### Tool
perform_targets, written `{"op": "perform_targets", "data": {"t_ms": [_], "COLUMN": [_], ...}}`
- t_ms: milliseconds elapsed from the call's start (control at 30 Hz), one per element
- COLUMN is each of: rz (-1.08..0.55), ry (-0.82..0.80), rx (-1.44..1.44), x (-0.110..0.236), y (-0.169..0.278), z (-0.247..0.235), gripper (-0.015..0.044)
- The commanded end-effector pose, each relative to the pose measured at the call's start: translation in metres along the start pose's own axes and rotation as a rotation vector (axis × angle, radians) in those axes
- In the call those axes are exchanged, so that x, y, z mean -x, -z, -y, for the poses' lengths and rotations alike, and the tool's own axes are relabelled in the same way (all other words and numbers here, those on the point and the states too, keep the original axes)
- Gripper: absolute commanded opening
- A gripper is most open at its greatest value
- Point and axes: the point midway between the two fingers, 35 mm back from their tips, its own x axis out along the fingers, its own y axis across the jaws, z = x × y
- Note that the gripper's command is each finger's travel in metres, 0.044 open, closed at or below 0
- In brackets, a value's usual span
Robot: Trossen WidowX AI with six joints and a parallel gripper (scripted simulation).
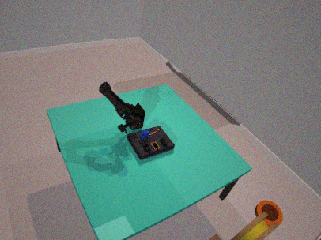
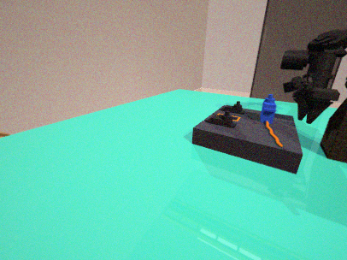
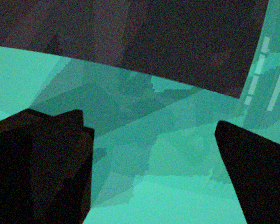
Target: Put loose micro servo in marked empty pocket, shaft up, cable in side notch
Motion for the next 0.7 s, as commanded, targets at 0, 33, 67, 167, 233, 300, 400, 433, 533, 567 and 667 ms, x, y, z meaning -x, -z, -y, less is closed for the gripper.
{"op": "perform_targets", "data": {"t_ms": [0,33,67,167,233,300,400,433,533,567,667], "rz": [0.000,0.000,-0.001,-0.004,-0.008,-0.010,-0.015,-0.018,-0.023,-0.022,-0.032], "ry": [0.000,-0.001,-0.002,-0.004,-0.006,-0.010,-0.011,-0.011,-0.010,-0.010,-0.006], "rx": [0.002,0.010,0.021,0.084,0.148,0.215,0.316,0.349,0.452,0.485,0.587], "x": [0.000,0.001,0.001,0.004,0.008,0.011,0.016,0.018,0.023,0.025,0.030], "y": [0.000,-0.001,-0.002,-0.007,-0.011,-0.017,-0.026,-0.028,-0.037,-0.040,-0.048], "z": [0.000,0.000,0.000,-0.001,-0.002,-0.003,-0.005,-0.006,-0.010,-0.012,-0.015], "gripper": [0.0426,0.0440,0.0440,0.0440,0.0440,0.0440,0.0440,0.0440,0.0440,0.0440,0.0440]}}
